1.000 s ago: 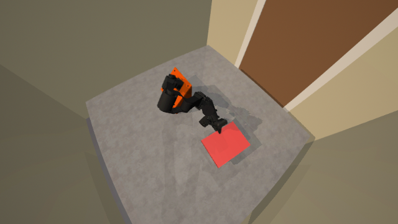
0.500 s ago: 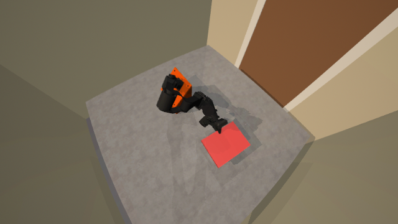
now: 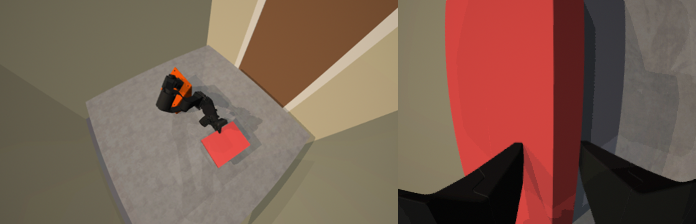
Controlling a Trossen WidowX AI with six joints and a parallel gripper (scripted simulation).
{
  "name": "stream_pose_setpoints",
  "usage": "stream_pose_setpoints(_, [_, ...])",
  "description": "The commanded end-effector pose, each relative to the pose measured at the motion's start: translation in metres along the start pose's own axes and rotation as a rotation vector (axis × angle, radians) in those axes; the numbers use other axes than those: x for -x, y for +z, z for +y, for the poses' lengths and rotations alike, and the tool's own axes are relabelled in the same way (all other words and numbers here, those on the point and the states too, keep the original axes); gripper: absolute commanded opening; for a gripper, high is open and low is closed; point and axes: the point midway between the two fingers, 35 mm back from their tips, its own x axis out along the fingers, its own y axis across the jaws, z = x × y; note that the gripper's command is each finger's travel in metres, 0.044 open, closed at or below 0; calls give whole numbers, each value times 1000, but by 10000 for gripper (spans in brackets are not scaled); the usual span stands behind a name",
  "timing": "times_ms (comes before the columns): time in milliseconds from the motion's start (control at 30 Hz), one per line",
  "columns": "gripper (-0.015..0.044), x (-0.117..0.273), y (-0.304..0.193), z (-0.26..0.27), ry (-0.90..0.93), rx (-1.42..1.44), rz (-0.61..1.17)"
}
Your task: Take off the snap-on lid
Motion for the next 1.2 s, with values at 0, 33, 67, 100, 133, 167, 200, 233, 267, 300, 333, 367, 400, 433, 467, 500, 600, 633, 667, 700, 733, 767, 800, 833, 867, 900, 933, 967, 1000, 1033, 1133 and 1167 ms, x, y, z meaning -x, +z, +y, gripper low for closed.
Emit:
stream_pose_setpoints(0, [0,3,0,3,7,-4,-1])
stream_pose_setpoints(33, [0,3,0,3,7,-4,-1])
stream_pose_setpoints(67, [0,3,0,3,7,-4,-1])
stream_pose_setpoints(100, [0,3,0,3,7,-4,-1])
stream_pose_setpoints(133, [0,4,0,3,7,-4,-1])
stream_pose_setpoints(167, [0,4,0,4,7,-4,-1])
stream_pose_setpoints(200, [0,4,0,4,7,-4,-1])
stream_pose_setpoints(233, [0,4,0,4,7,-4,-1])
stream_pose_setpoints(267, [0,4,0,4,7,-4,-1])
stream_pose_setpoints(300, [0,4,0,4,7,-4,-1])
stream_pose_setpoints(333, [0,5,0,4,7,-4,-1])
stream_pose_setpoints(367, [0,5,0,4,7,-4,-1])
stream_pose_setpoints(400, [0,5,0,5,7,-4,-1])
stream_pose_setpoints(433, [0,5,0,5,7,-4,-1])
stream_pose_setpoints(467, [0,5,0,5,7,-4,-1])
stream_pose_setpoints(500, [0,5,0,5,7,-4,-1])
stream_pose_setpoints(600, [0,6,0,5,7,-4,-1])
stream_pose_setpoints(633, [0,6,0,6,7,-4,-1])
stream_pose_setpoints(667, [0,6,0,6,7,-4,-1])
stream_pose_setpoints(700, [0,6,0,6,7,-4,-1])
stream_pose_setpoints(733, [0,6,0,6,7,-4,-1])
stream_pose_setpoints(767, [0,6,0,6,7,-4,-1])
stream_pose_setpoints(800, [0,7,0,6,7,-4,-1])
stream_pose_setpoints(833, [0,7,0,6,7,-4,-1])
stream_pose_setpoints(867, [0,7,0,7,7,-4,-1])
stream_pose_setpoints(900, [0,7,0,7,7,-4,-1])
stream_pose_setpoints(933, [0,7,0,7,7,-4,-1])
stream_pose_setpoints(967, [0,7,0,7,7,-4,-1])
stream_pose_setpoints(1000, [0,7,0,7,7,-4,-1])
stream_pose_setpoints(1033, [0,7,0,7,7,-4,-1])
stream_pose_setpoints(1133, [0,8,0,8,7,-4,-1])
stream_pose_setpoints(1167, [0,8,0,8,7,-4,-1])
